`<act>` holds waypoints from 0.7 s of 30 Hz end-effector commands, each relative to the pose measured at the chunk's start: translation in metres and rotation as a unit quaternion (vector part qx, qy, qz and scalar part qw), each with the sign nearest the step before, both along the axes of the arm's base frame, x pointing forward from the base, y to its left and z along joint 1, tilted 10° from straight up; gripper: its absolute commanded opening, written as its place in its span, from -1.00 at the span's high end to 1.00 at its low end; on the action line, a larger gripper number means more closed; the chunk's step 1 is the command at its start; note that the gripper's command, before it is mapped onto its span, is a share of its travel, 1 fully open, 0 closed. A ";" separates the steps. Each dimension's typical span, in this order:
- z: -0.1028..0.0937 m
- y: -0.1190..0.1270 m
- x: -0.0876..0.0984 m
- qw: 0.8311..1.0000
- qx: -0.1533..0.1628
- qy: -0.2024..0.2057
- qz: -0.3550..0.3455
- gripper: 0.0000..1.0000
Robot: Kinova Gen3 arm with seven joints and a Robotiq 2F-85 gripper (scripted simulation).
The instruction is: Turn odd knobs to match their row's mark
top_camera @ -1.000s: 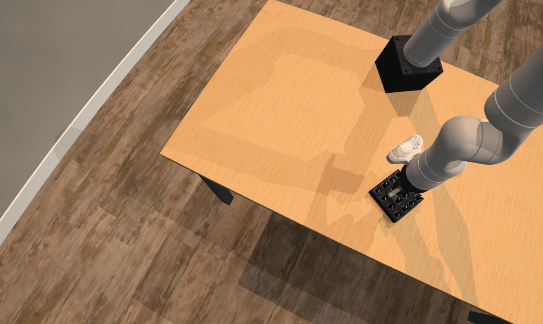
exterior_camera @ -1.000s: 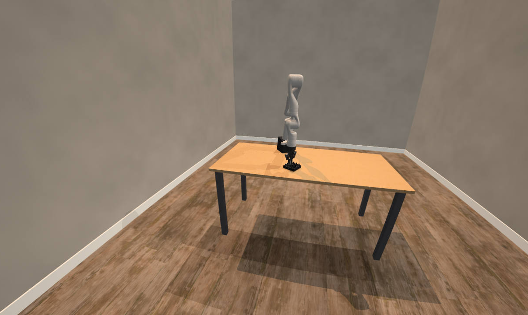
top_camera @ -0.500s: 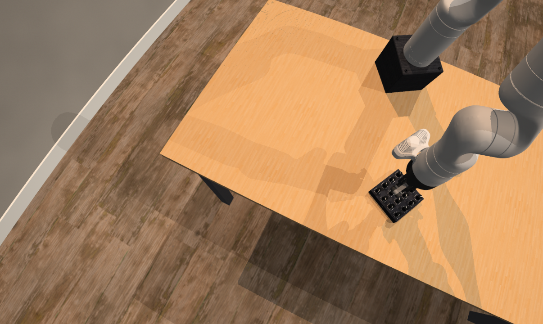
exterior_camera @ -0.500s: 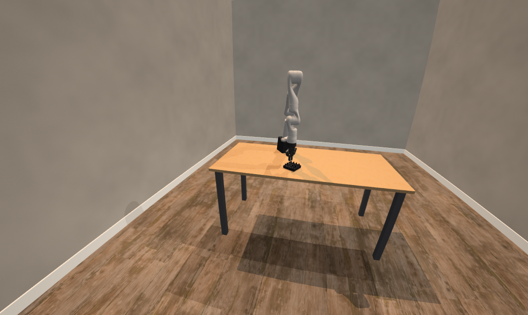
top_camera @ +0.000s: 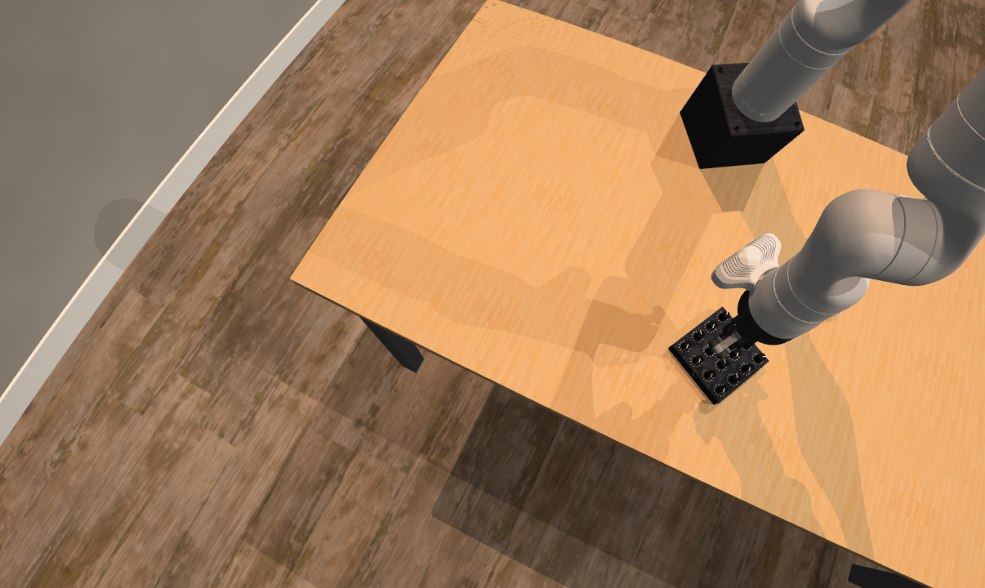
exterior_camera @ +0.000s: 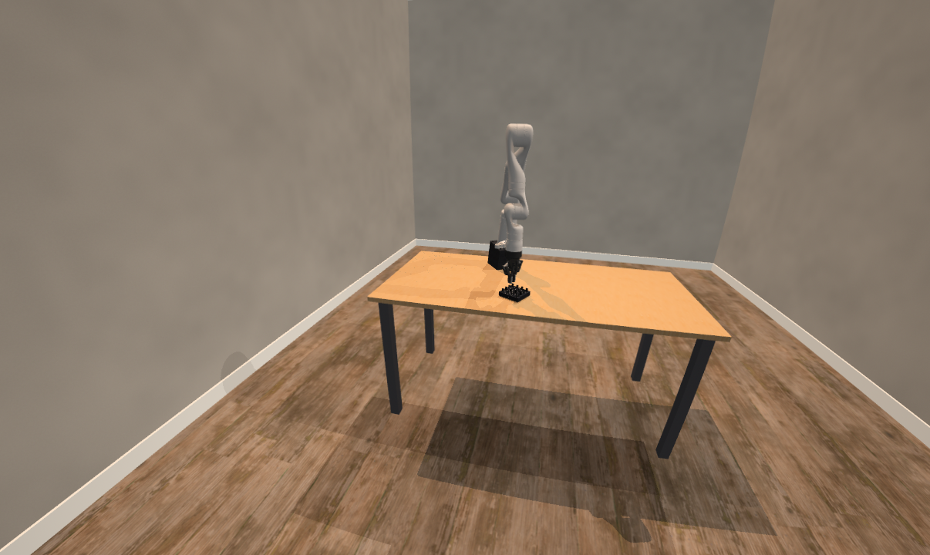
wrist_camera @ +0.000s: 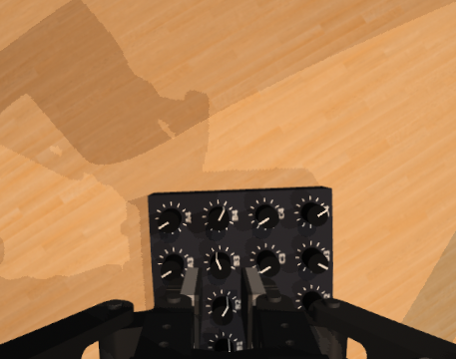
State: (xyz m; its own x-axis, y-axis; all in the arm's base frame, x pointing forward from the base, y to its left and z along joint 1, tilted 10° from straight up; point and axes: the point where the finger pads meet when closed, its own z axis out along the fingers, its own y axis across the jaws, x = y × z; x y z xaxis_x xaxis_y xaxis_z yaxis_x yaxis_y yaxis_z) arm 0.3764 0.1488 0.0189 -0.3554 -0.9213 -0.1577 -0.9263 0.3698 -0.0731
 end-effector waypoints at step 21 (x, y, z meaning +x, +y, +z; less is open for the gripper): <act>-0.001 0.000 -0.004 0.998 -0.008 -0.002 0.062 0.62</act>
